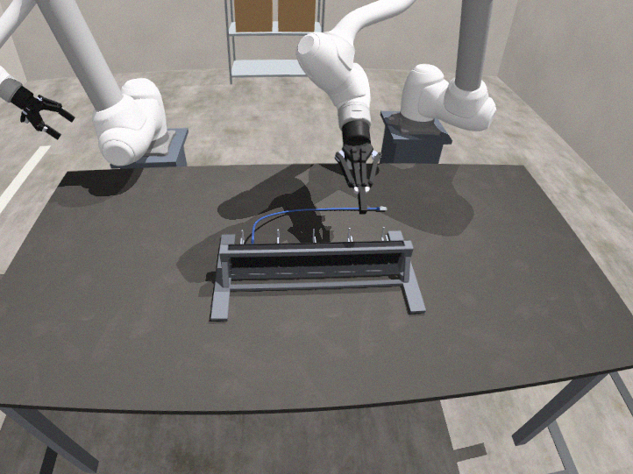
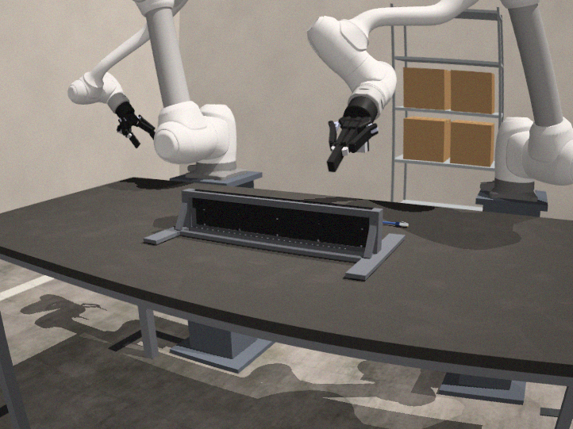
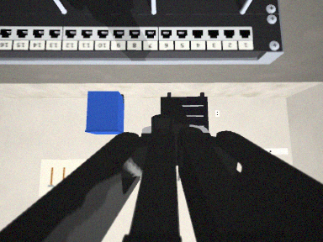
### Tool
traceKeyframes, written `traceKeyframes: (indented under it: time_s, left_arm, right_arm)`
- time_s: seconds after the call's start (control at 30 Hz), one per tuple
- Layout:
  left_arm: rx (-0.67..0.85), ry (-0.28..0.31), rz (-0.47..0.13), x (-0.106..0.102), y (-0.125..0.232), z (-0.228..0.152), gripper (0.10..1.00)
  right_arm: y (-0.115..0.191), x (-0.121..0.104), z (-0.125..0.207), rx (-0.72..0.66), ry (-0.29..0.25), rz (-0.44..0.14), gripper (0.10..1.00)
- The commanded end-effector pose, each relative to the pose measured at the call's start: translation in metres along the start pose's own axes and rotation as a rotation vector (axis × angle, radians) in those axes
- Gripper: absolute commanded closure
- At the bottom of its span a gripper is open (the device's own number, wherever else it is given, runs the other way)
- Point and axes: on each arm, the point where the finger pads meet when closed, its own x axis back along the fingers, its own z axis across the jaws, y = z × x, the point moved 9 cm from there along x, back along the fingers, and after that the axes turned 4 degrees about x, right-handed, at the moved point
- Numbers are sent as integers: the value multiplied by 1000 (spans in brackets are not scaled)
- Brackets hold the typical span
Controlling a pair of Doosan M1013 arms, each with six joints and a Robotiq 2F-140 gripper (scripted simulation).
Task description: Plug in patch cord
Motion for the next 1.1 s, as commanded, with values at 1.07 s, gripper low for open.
traceKeyframes:
  time_s: [1.07]
  left_arm:
    - [2,1,1,-37,0,0,999]
  right_arm:
    - [0,0,0,0,0,1,98]
